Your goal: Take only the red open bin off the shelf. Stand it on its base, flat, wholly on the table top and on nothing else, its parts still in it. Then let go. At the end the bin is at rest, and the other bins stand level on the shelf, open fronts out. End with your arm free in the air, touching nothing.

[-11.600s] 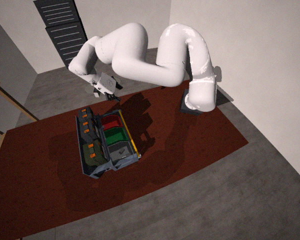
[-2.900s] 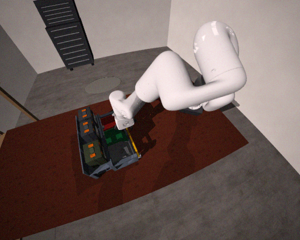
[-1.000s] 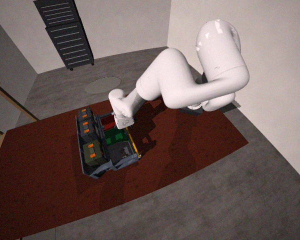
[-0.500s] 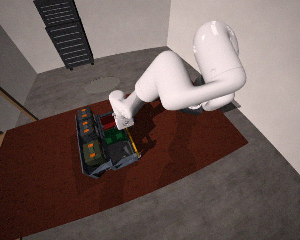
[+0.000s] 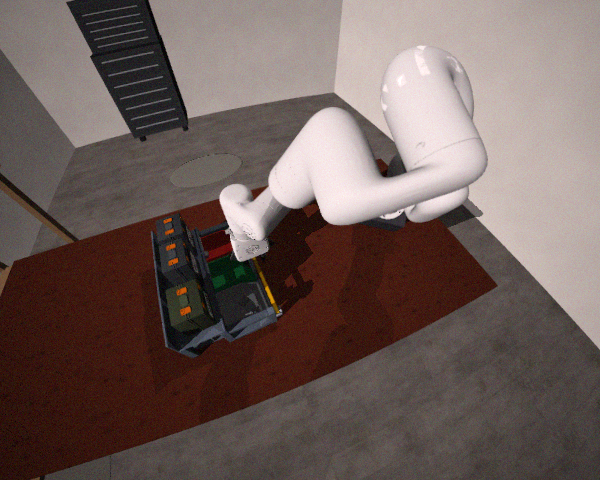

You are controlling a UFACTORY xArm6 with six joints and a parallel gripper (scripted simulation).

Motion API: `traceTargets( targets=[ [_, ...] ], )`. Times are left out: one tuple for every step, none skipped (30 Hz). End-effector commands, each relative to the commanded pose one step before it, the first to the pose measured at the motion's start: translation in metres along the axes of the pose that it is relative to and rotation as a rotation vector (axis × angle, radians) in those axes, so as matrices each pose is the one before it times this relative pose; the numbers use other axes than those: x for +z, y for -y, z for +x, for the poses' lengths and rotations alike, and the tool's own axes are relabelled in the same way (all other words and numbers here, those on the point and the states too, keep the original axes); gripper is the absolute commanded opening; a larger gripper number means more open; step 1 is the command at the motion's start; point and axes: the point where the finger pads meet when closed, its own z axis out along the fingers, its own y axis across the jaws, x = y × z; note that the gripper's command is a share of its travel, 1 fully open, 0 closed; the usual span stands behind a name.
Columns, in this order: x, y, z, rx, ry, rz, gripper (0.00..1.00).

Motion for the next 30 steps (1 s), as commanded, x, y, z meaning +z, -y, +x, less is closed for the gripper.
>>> traceTargets(
  targets=[
    [0.00066, 0.00191, 0.00020, -0.00110, -0.00115, 0.00451, 0.47],
    [0.00000, 0.00000, 0.00000, 0.00000, 0.00000, 0.00000, 0.47],
    [0.00000, 0.00000, 0.00000, 0.00000, 0.00000, 0.00000, 0.47],
    [0.00000, 0.00000, 0.00000, 0.00000, 0.00000, 0.00000, 0.47],
    [0.00000, 0.00000, 0.00000, 0.00000, 0.00000, 0.00000, 0.47],
    [0.00000, 0.00000, 0.00000, 0.00000, 0.00000, 0.00000, 0.47],
    [0.00000, 0.00000, 0.00000, 0.00000, 0.00000, 0.00000, 0.47],
    [0.00000, 0.00000, 0.00000, 0.00000, 0.00000, 0.00000, 0.47],
    [-0.00017, 0.00007, 0.00000, -0.00006, -0.00008, 0.00014, 0.00],
    [0.00000, 0.00000, 0.00000, 0.00000, 0.00000, 0.00000, 0.00],
    [0.00000, 0.00000, 0.00000, 0.00000, 0.00000, 0.00000, 0.00],
    [0.00000, 0.00000, 0.00000, 0.00000, 0.00000, 0.00000, 0.00],
    [0.00000, 0.00000, 0.00000, 0.00000, 0.00000, 0.00000, 0.00],
    [0.00000, 0.00000, 0.00000, 0.00000, 0.00000, 0.00000, 0.00],
    [0.00000, 0.00000, 0.00000, 0.00000, 0.00000, 0.00000, 0.00],
    [0.00000, 0.00000, 0.00000, 0.00000, 0.00000, 0.00000, 0.00],
    [0.00000, 0.00000, 0.00000, 0.00000, 0.00000, 0.00000, 0.00],
    [0.00000, 0.00000, 0.00000, 0.00000, 0.00000, 0.00000, 0.00],
    [0.00000, 0.00000, 0.00000, 0.00000, 0.00000, 0.00000, 0.00],
    [0.00000, 0.00000, 0.00000, 0.00000, 0.00000, 0.00000, 0.00],
    [0.00000, 0.00000, 0.00000, 0.00000, 0.00000, 0.00000, 0.00],
    [0.00000, 0.00000, 0.00000, 0.00000, 0.00000, 0.00000, 0.00],
    [0.00000, 0.00000, 0.00000, 0.00000, 0.00000, 0.00000, 0.00],
    [0.00000, 0.00000, 0.00000, 0.00000, 0.00000, 0.00000, 0.00],
    [0.00000, 0.00000, 0.00000, 0.00000, 0.00000, 0.00000, 0.00],
    [0.00000, -0.00002, 0.00000, 0.00002, 0.00002, -0.00003, 0.00],
    [0.00000, 0.00000, 0.00000, 0.00000, 0.00000, 0.00000, 0.00],
    [0.00000, 0.00000, 0.00000, 0.00000, 0.00000, 0.00000, 0.00],
    [0.00000, 0.00000, 0.00000, 0.00000, 0.00000, 0.00000, 0.00],
    [0.00000, 0.00000, 0.00000, 0.00000, 0.00000, 0.00000, 0.00]
  ],
)
